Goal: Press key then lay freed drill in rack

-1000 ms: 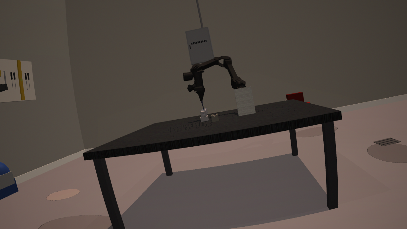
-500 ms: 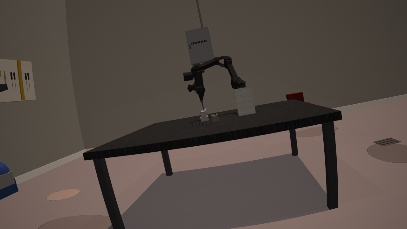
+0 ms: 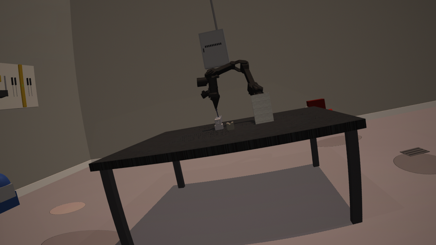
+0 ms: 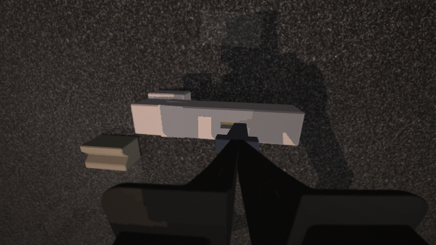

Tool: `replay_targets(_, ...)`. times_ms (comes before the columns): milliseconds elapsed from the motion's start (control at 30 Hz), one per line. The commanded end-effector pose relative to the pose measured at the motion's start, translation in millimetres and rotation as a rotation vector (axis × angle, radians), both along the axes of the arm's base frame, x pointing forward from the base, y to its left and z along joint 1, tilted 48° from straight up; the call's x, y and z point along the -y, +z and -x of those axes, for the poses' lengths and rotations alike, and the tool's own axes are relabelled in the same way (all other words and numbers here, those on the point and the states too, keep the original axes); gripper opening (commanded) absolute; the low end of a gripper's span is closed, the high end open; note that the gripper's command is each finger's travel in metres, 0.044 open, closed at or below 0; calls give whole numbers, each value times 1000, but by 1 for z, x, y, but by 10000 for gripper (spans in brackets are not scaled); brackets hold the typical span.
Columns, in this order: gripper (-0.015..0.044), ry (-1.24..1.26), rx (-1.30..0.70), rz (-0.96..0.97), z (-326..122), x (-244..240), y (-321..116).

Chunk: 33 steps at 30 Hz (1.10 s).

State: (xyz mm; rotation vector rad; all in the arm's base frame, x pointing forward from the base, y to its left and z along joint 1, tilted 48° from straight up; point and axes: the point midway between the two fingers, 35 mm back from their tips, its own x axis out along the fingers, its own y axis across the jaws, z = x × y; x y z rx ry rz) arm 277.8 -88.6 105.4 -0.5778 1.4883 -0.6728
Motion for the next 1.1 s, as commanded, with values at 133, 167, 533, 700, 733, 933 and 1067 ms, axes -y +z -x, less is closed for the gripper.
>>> replay_targets(133, 0, -52, -17, 29, 3, 24, -11)
replay_targets(167, 0, -52, -17, 29, 3, 25, -11)
replay_targets(533, 26, -52, -17, 28, 2, 26, -12)
replay_targets(700, 158, -51, -17, 21, -5, -7, 12)
replay_targets(733, 184, -51, -18, 21, -6, -19, 21)
replay_targets(933, 341, -52, -19, 25, -6, -37, 36)
replay_targets(1067, 440, 65, -120, 17, -13, -35, 13)
